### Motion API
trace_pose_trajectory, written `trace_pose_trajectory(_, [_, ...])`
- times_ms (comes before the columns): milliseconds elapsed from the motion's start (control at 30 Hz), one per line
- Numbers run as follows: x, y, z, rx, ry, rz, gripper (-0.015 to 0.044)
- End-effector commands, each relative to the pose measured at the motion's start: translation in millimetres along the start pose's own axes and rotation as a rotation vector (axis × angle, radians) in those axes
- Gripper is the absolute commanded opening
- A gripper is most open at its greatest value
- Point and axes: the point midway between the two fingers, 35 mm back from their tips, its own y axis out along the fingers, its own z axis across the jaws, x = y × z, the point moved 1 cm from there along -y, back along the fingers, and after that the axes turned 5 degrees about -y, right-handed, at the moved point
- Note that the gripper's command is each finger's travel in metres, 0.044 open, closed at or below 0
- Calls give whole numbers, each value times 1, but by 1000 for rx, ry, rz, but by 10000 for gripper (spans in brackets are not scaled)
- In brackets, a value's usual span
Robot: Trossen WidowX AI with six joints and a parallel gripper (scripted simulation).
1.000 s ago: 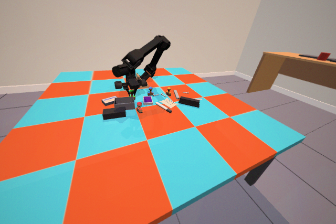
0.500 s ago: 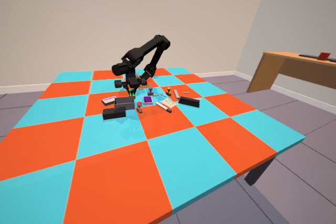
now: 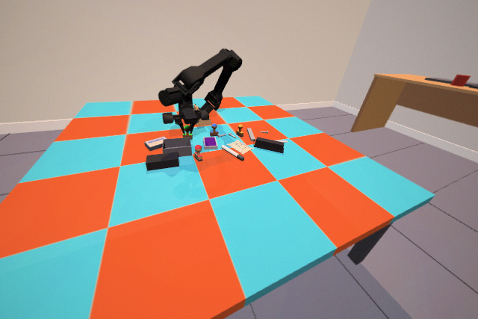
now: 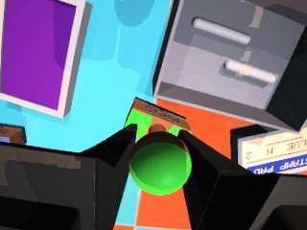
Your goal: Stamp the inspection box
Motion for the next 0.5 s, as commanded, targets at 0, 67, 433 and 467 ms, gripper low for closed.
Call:
trace_pose_trajectory(0, [0,-4,0,-5,-4,0,0])
trace_pose_trajectory(67, [0,-5,-1,-5,-4,0,0])
trace_pose_trajectory(433, [0,-10,-1,-5,-3,0,0])
trace_pose_trajectory(467, [0,-11,-1,-5,-3,0,0])
